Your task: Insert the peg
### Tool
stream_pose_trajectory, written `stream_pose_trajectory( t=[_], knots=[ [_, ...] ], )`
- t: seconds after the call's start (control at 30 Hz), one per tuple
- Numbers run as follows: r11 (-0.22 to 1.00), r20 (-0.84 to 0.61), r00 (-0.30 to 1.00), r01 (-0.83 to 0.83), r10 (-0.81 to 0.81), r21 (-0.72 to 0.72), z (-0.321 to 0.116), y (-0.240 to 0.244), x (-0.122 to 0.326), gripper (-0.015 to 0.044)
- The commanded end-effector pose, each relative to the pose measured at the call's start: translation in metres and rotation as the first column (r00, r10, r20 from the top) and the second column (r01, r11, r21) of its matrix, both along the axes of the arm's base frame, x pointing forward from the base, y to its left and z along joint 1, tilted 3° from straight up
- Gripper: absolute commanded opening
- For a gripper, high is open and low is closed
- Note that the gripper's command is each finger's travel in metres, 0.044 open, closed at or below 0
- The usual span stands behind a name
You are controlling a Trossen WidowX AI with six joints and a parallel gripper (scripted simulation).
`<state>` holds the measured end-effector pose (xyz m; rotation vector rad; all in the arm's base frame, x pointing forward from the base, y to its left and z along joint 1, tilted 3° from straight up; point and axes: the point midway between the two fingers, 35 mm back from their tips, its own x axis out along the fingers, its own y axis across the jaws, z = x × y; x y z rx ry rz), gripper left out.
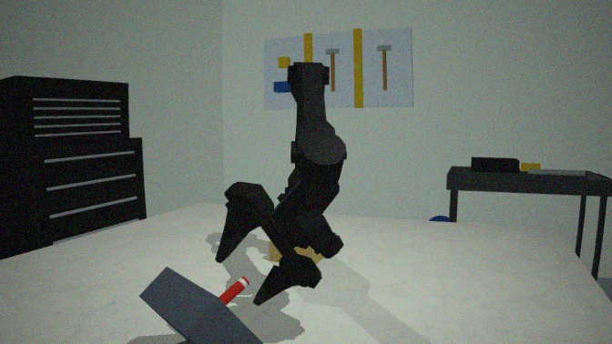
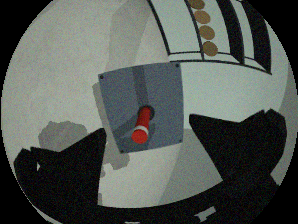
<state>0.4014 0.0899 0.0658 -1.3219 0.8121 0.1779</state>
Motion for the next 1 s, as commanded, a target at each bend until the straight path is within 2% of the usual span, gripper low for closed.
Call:
stream_pose_trajectory(
  t=[0.0, 0.97],
  knots=[
    [1.000, 0.005, 1.000, 0.002, -0.002, 0.002, 0.007, 0.004, -0.006, 0.0440],
    [1.000, 0.001, 1.000, -0.002, 0.002, 0.002, 0.036, 0.023, -0.042, 0.0440]
  ],
)
